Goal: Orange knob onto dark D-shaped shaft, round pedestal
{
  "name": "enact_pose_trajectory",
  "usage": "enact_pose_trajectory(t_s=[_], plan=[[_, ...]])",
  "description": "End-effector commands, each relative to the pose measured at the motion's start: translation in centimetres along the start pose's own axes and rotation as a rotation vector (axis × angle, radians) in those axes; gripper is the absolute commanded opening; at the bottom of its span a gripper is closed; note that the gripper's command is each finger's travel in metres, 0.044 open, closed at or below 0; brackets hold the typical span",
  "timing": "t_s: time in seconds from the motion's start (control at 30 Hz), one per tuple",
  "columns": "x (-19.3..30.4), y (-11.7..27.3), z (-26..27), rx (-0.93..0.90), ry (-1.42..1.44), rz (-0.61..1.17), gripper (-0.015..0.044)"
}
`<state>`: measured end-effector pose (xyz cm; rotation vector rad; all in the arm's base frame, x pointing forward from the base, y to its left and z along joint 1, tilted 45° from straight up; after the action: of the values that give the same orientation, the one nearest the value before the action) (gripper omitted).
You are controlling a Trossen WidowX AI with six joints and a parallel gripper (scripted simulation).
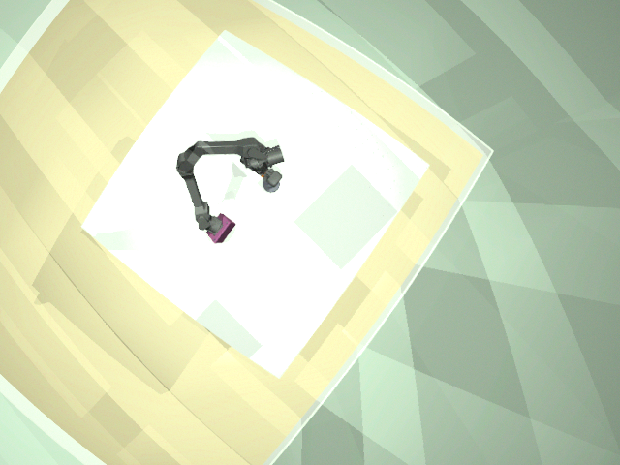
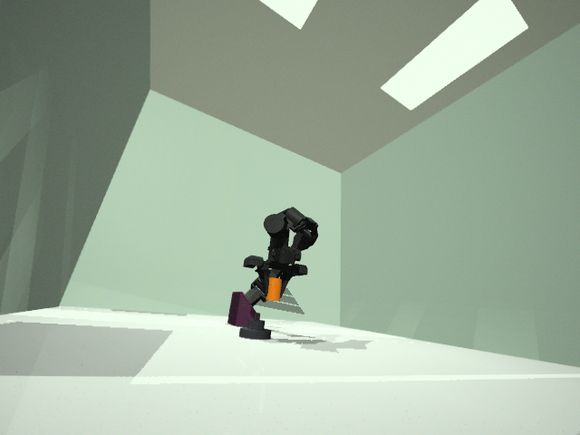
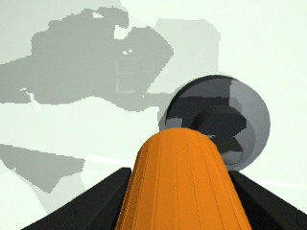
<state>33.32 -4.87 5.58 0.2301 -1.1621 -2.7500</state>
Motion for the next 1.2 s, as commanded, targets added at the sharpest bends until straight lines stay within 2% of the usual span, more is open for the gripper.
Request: enact_pose_trajectory(t_s=[0.0, 0.37, 0.67, 1.17], plan=[[0.6, -0.4, -1.3, -0.003, -0.001, 0.003, 0.0], [1.4, -1.2, -3.5, -0.008, 0.007, 0.002, 0.0], [1.4, -3.6, -3.4, -0.009, 0.007, 0.002, 0.0], [1.4, -3.7, -3.4, -0.009, 0.014, 0.002, 0.0]])
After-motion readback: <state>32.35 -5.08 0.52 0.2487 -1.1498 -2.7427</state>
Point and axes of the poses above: the point midway between the two fingers, 35 mm back from their tips, its own y axis back along the fingers, its own z axis across the jaws, x = y × z, the point moved 4 cm from there along y, back along the fingers, and after that the axes turned 6 degrees about y, right-handed, at the moved point
